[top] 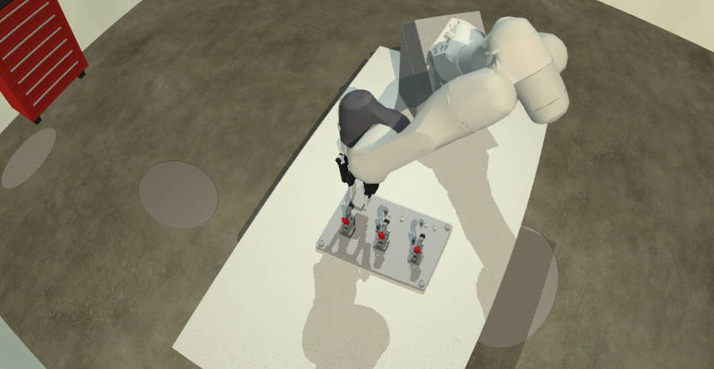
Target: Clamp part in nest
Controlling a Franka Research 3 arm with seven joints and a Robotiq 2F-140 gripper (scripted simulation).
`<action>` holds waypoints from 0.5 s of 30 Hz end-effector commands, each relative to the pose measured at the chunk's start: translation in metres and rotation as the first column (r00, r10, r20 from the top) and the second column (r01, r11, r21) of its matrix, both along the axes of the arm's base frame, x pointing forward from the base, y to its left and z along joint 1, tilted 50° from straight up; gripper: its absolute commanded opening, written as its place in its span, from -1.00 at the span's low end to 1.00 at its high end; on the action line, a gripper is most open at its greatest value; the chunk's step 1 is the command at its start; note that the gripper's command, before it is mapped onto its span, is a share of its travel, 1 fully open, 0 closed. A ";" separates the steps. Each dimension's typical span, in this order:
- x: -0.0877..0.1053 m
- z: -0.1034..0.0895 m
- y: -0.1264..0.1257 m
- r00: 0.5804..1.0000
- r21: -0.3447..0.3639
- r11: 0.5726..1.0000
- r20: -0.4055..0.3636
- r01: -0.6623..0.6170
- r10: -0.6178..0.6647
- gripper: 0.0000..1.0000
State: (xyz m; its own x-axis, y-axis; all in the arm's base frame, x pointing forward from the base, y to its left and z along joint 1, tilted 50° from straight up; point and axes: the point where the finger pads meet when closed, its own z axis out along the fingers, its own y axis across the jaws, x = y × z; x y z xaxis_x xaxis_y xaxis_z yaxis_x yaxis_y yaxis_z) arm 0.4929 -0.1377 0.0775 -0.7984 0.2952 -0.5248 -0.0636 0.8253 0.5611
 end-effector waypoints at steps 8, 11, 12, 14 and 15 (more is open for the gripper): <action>0.000 -0.001 -0.003 1.000 -0.019 1.000 0.008 -0.011 0.011 -1.00; 0.000 -0.001 -0.003 1.000 -0.022 1.000 0.010 -0.014 0.014 -1.00; 0.000 -0.001 -0.003 1.000 -0.023 1.000 0.011 -0.016 0.016 -1.00; 0.000 -0.001 -0.003 1.000 -0.026 0.999 0.013 -0.018 0.019 -1.00; 0.000 -0.001 -0.003 1.000 -0.026 0.999 0.014 -0.019 0.019 -1.00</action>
